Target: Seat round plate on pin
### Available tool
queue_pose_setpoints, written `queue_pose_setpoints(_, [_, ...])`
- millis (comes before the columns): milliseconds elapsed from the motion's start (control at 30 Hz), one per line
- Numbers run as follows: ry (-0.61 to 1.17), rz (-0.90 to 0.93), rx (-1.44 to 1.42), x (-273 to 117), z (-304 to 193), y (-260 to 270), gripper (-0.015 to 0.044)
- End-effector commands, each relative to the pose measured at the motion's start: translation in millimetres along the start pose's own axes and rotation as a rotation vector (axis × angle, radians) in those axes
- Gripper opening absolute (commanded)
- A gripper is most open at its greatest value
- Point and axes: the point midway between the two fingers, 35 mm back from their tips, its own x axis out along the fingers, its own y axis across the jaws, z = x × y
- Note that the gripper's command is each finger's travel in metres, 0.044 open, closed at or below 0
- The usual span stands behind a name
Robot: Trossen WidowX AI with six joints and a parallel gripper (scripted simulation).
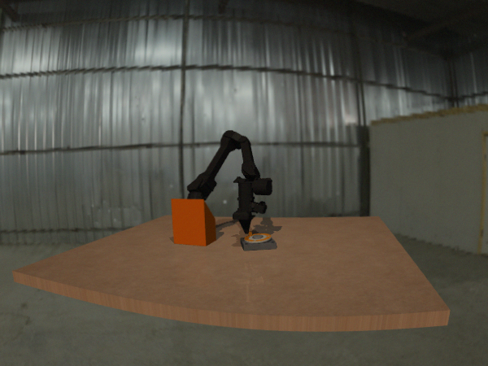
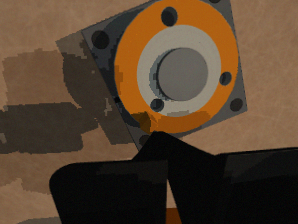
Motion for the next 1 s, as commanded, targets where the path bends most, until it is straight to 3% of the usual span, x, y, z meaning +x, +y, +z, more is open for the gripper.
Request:
queue_pose_setpoints(0, [-0.004,0.007,-0.005,0.4,5.0,7.1,0.0])
queue_pose_setpoints(967, [-0.005,0.007,-0.005,-2.6,18.6,20.5,0.0])
